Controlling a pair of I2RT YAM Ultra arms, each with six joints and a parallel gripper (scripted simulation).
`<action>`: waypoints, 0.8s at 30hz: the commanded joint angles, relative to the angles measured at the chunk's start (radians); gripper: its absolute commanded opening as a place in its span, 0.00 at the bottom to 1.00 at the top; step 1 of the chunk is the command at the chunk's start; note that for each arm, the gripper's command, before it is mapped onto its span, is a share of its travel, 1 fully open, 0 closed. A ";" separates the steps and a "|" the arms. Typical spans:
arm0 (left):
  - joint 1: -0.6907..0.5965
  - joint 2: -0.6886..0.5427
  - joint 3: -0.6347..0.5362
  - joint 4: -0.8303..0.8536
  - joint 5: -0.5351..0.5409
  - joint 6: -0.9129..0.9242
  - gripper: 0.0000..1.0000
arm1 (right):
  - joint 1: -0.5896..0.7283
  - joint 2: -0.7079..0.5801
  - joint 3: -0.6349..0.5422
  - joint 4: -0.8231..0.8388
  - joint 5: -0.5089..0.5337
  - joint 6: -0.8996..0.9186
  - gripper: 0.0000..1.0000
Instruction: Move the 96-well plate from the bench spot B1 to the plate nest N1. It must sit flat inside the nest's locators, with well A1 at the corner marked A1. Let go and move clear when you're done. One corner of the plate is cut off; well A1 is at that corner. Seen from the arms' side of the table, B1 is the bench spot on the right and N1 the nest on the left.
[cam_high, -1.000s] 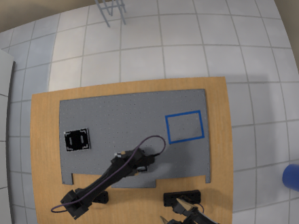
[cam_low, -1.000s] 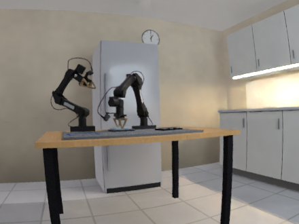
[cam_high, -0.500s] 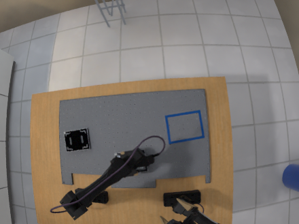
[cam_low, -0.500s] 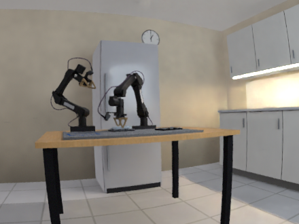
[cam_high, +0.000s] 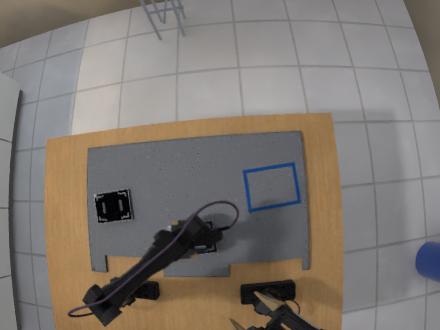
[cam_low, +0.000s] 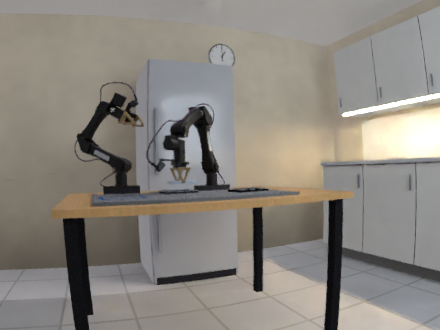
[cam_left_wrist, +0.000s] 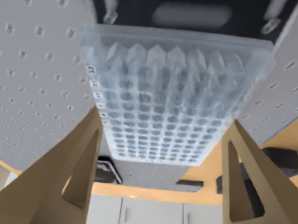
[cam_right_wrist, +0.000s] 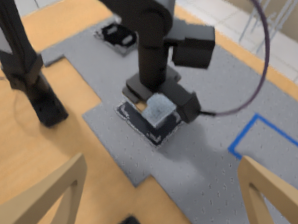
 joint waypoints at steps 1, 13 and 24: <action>0.038 -0.050 -0.021 0.010 -0.007 0.082 0.79 | 0.014 0.038 -0.031 0.133 -0.013 -0.006 1.00; 0.548 -0.145 -0.126 0.009 -0.021 0.608 0.79 | 0.072 0.377 -0.342 0.888 -0.027 -0.016 1.00; 0.940 -0.043 -0.012 -0.014 -0.009 0.923 0.79 | 0.108 0.705 -0.584 1.451 -0.042 -0.027 1.00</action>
